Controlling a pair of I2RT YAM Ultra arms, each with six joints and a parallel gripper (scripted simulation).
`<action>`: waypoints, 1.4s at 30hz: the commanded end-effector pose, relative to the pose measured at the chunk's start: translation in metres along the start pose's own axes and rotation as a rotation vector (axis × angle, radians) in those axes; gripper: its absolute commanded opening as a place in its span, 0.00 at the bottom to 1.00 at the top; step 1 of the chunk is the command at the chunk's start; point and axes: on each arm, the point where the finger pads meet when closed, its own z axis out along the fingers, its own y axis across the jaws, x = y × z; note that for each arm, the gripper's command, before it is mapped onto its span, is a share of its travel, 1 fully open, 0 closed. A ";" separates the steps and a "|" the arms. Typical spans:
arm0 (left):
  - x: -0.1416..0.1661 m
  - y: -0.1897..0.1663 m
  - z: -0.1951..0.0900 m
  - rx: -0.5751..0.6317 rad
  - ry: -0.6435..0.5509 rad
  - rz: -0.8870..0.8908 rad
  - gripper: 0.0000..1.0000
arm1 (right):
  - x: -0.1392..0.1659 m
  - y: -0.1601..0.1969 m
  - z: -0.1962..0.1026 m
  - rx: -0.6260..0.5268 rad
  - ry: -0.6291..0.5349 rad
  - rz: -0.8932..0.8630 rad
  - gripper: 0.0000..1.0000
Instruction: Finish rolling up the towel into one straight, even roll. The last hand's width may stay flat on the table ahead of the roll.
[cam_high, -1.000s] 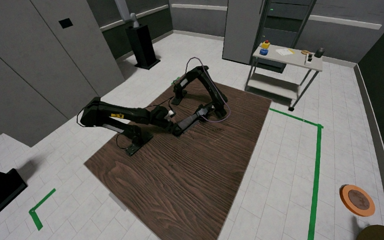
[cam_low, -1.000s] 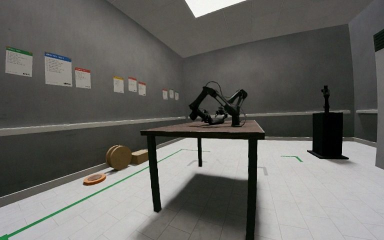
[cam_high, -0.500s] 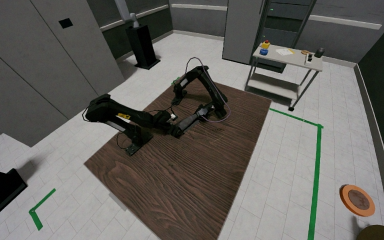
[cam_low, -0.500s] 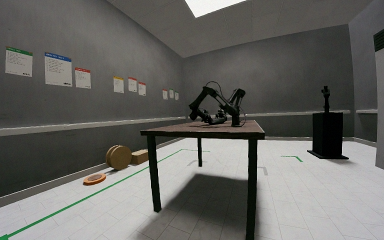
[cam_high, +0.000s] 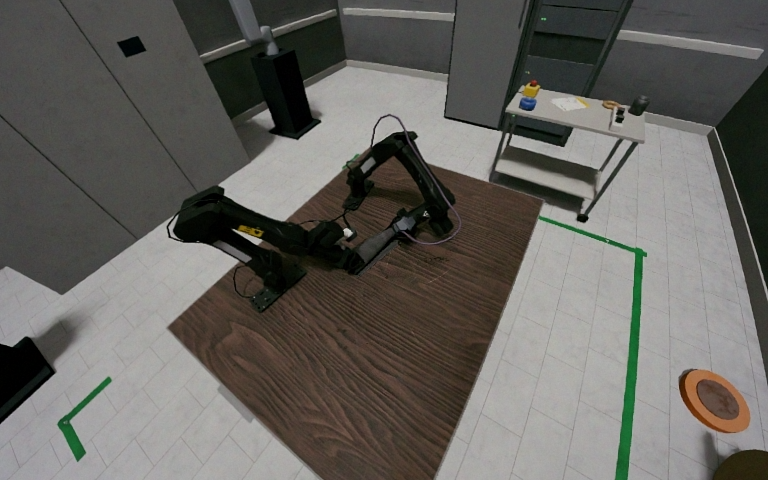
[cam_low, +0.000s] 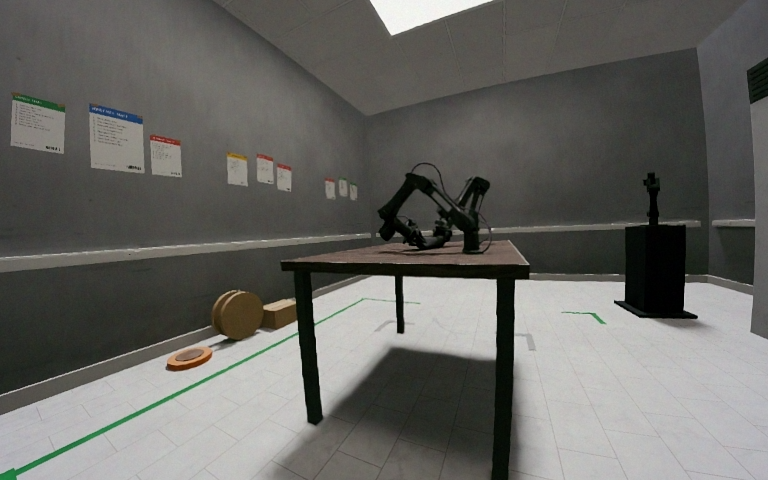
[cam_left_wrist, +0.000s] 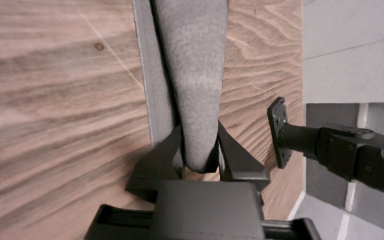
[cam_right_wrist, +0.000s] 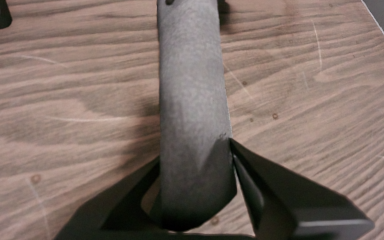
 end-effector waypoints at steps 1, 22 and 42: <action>-0.005 0.007 -0.004 -0.009 0.014 0.032 0.34 | -0.020 -0.018 0.000 0.040 -0.047 -0.003 0.56; -0.005 0.007 -0.004 -0.009 0.014 0.032 0.34 | -0.020 -0.018 0.000 0.040 -0.047 -0.003 0.41; -0.006 0.006 -0.005 -0.009 0.014 0.032 0.48 | -0.020 -0.018 0.000 0.040 -0.047 -0.003 0.37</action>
